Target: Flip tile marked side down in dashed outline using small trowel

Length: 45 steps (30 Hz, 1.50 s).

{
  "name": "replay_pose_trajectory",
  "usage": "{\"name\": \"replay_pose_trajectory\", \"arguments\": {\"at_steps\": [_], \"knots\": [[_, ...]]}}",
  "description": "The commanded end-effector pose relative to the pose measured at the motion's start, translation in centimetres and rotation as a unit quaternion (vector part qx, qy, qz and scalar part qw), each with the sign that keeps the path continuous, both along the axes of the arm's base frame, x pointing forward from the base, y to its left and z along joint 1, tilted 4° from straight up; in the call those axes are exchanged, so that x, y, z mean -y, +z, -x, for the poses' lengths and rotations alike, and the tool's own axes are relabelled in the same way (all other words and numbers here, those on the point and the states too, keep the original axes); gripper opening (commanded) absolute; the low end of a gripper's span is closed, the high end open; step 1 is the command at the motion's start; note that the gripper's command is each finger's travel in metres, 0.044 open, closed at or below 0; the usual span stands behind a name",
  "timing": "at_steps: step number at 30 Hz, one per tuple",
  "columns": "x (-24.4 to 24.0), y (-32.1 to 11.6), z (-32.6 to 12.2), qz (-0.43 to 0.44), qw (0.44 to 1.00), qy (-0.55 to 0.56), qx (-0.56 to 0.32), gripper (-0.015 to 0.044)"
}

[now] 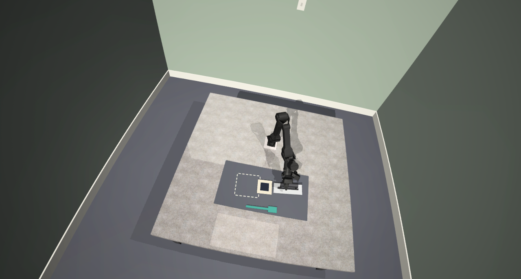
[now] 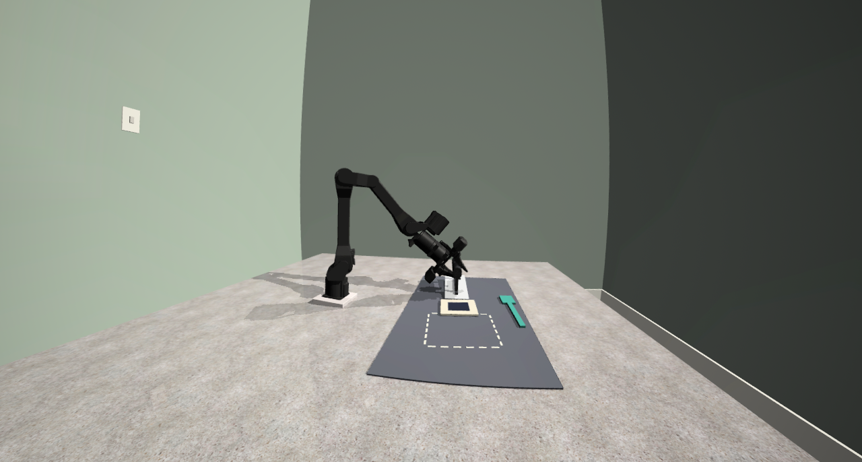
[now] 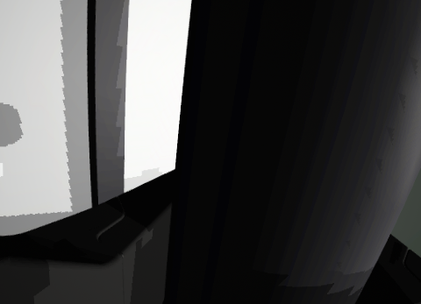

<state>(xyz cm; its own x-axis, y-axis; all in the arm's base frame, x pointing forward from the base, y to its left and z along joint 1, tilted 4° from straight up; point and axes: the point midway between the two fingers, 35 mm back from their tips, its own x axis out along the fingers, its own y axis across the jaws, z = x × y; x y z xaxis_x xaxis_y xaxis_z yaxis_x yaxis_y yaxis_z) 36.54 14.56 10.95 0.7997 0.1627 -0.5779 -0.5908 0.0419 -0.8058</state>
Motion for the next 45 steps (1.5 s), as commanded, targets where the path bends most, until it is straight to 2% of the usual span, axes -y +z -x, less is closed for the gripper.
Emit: {"name": "replay_pose_trajectory", "arguments": {"at_steps": [1,40,45], "knots": [[-0.1,-0.3,-0.1,-0.004,1.0,0.002,0.007,0.0],[5.0,-0.7,-0.7,-0.002,1.0,0.002,0.007,0.0],[4.6,0.0,-0.6,0.035,0.999,-0.001,0.011,0.0]]}}
